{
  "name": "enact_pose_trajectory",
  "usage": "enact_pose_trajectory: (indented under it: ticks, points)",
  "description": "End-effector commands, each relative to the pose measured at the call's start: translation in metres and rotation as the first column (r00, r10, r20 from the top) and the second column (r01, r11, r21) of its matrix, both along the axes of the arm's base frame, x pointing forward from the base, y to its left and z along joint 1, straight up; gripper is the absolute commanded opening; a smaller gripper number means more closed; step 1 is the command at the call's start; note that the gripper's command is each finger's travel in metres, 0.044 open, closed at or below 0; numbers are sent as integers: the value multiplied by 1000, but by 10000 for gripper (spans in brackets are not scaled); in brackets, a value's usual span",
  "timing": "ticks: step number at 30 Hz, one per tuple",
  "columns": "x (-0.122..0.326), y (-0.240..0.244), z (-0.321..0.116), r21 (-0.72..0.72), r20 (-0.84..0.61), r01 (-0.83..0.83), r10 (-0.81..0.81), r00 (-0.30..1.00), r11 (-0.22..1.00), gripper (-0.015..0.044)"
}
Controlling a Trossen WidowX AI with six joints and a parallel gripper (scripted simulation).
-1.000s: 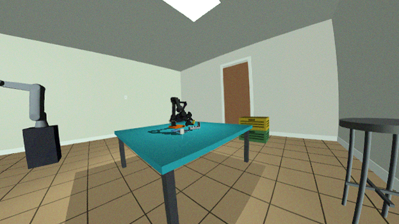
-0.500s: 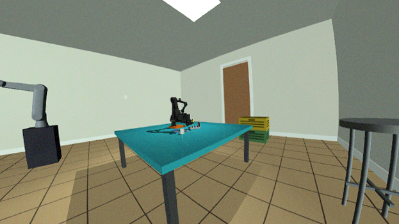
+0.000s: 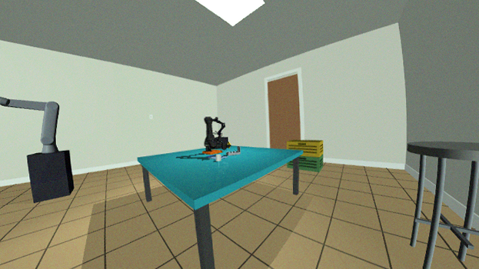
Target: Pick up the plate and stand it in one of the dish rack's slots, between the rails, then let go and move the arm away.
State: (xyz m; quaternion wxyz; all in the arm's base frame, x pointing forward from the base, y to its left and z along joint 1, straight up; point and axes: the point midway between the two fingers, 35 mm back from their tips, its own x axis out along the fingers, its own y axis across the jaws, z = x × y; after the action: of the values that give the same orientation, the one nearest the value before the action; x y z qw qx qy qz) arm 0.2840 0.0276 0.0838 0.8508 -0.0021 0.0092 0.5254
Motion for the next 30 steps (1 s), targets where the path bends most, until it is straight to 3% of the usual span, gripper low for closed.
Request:
enact_pose_trajectory:
  ticks: [1, 30]
  points:
    - [-2, 0, 0, 9, 17, -1, 1, 1000, 1000, 0]
    - [8, 0, -27, -11, 11, 1, -1, 1000, 1000, 0]
